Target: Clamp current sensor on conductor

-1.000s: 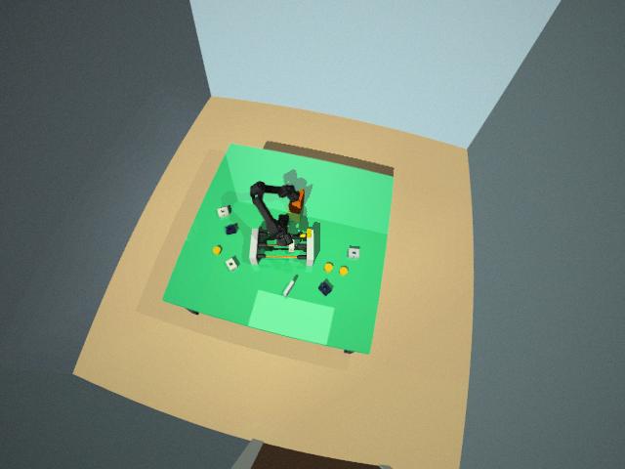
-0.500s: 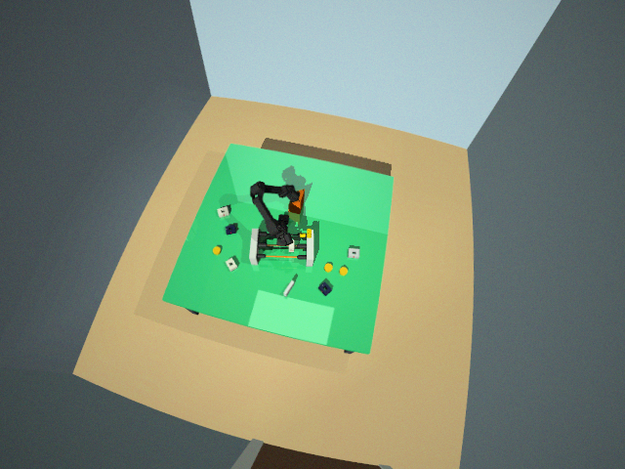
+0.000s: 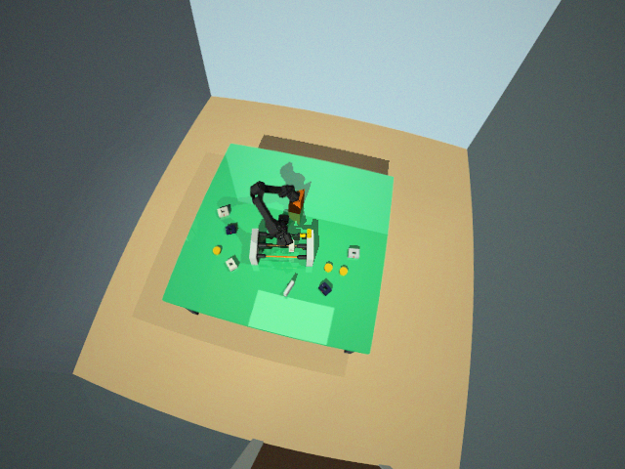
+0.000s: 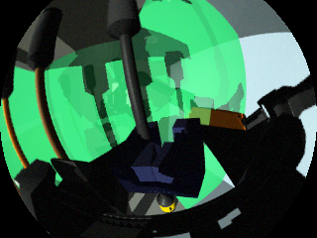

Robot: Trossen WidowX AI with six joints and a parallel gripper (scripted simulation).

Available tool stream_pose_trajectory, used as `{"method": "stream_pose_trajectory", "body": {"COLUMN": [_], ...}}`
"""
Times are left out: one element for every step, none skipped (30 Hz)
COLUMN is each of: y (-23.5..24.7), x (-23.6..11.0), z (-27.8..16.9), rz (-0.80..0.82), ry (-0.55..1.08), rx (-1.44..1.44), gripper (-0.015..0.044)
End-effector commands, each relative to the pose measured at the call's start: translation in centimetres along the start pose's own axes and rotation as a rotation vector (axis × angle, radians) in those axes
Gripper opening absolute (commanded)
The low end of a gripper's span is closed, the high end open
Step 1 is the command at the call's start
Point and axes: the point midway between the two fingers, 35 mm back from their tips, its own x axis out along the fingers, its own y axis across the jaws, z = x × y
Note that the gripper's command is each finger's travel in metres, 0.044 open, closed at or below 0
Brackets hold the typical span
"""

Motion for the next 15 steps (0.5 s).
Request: {"method": "stream_pose_trajectory", "body": {"y": [-0.54,-0.54,-0.54,-0.54,-0.54,-0.54,-0.54,-0.54,-0.54,-0.54,-0.54,-0.54,-0.54,-0.54,0.00], "x": [-0.10,-0.10,-0.10,-0.10,-0.10,-0.10,-0.10,-0.10,-0.10,-0.10,-0.10,-0.10,-0.10,-0.10,-0.02], "z": [0.03,0.03,0.03,0.03,0.03,0.03,0.03,0.03,0.03,0.03,0.03,0.03,0.03,0.03,0.00], "rz": [-0.020,-0.020,-0.020,-0.020,-0.020,-0.020,-0.020,-0.020,-0.020,-0.020,-0.020,-0.020,-0.020,-0.020,0.005], "ry": [-0.003,-0.003,-0.003,-0.003,-0.003,-0.003,-0.003,-0.003,-0.003,-0.003,-0.003,-0.003,-0.003,-0.003,0.000], "rx": [-0.016,-0.016,-0.016,-0.016,-0.016,-0.016,-0.016,-0.016,-0.016,-0.016,-0.016,-0.016,-0.016,-0.016,-0.001], "gripper": [0.0000,0.0000,0.0000,0.0000,0.0000,0.0000,0.0000,0.0000,0.0000,0.0000,0.0000,0.0000,0.0000,0.0000,0.0000]}}
